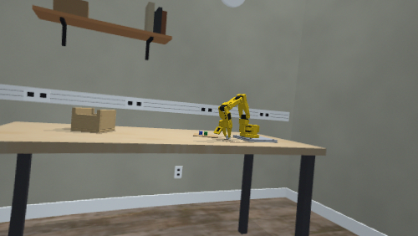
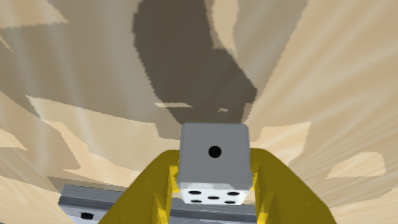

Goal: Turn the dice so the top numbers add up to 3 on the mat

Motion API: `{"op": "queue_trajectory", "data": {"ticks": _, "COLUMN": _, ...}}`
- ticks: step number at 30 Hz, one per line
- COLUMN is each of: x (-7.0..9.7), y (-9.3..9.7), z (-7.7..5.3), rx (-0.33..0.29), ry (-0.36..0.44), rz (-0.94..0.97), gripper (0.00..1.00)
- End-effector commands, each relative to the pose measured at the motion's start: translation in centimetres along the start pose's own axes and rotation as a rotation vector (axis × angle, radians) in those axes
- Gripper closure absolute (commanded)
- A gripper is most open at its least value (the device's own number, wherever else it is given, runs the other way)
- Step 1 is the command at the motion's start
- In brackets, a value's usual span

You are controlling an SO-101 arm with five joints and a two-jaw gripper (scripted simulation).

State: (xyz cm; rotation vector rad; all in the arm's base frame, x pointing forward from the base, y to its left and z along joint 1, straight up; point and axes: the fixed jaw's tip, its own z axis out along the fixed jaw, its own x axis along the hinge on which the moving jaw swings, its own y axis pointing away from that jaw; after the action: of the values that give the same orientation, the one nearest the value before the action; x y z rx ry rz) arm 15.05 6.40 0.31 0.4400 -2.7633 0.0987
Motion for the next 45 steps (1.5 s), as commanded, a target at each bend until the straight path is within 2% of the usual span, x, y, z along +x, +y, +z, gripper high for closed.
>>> {"op": "queue_trajectory", "data": {"ticks": 1, "x": 0.3, "y": 0.0, "z": -1.1, "rx": -0.005, "ry": -0.083, "rz": -0.004, "gripper": 1.0}}
{"op": "queue_trajectory", "data": {"ticks": 4, "x": 0.6, "y": 0.0, "z": -2.1, "rx": -0.007, "ry": -0.153, "rz": -0.004, "gripper": 1.0}}
{"op": "queue_trajectory", "data": {"ticks": 6, "x": 0.6, "y": 0.0, "z": -2.1, "rx": -0.007, "ry": -0.153, "rz": -0.004, "gripper": 1.0}}
{"op": "queue_trajectory", "data": {"ticks": 12, "x": 1.3, "y": 0.1, "z": -3.5, "rx": -0.012, "ry": -0.282, "rz": -0.003, "gripper": 1.0}}
{"op": "queue_trajectory", "data": {"ticks": 16, "x": 1.6, "y": 0.1, "z": -4.0, "rx": -0.014, "ry": -0.331, "rz": -0.003, "gripper": 1.0}}
{"op": "queue_trajectory", "data": {"ticks": 45, "x": 1.6, "y": 0.2, "z": -4.1, "rx": -0.015, "ry": -0.359, "rz": -0.006, "gripper": 1.0}}
